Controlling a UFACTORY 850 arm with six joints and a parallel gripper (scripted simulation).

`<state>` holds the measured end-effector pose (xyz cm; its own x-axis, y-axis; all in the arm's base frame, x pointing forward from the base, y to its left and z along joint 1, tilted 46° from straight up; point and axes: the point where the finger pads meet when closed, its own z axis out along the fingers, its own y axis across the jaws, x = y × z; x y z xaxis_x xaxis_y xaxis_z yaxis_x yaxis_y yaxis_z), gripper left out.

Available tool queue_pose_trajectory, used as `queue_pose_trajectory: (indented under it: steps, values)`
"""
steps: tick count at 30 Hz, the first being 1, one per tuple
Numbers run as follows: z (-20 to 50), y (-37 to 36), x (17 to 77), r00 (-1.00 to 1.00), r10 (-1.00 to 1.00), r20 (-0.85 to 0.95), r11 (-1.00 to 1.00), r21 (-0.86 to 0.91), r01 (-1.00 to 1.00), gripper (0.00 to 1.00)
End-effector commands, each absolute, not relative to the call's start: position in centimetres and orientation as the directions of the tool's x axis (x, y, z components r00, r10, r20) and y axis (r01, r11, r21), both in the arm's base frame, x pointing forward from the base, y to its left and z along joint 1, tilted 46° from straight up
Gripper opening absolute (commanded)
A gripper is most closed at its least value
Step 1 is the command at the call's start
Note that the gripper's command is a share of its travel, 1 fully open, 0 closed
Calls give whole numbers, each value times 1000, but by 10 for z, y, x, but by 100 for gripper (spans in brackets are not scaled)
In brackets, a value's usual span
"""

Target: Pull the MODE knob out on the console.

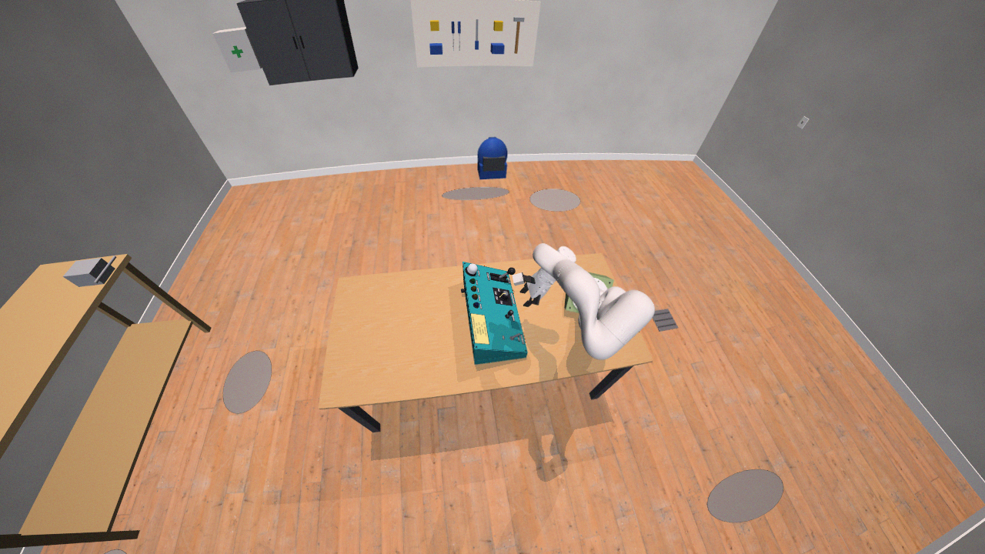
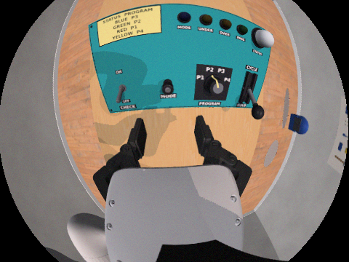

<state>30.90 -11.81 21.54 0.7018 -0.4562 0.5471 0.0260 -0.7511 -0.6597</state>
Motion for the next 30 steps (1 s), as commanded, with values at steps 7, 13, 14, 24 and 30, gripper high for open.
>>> queue_pose_trajectory:
  steps: [7, 13, 14, 24, 30]
  values:
    - [212, -115, 315, 705, -455, 543, -745, -666, 33, 76]
    - [208, -111, 321, 705, -455, 543, -745, -666, 33, 76]
    - [207, -110, 323, 705, -455, 543, -745, -666, 33, 76]
    - [190, -93, 347, 705, -455, 543, -745, -666, 33, 76]
    - [182, -85, 359, 705, -455, 543, -745, -666, 33, 76]
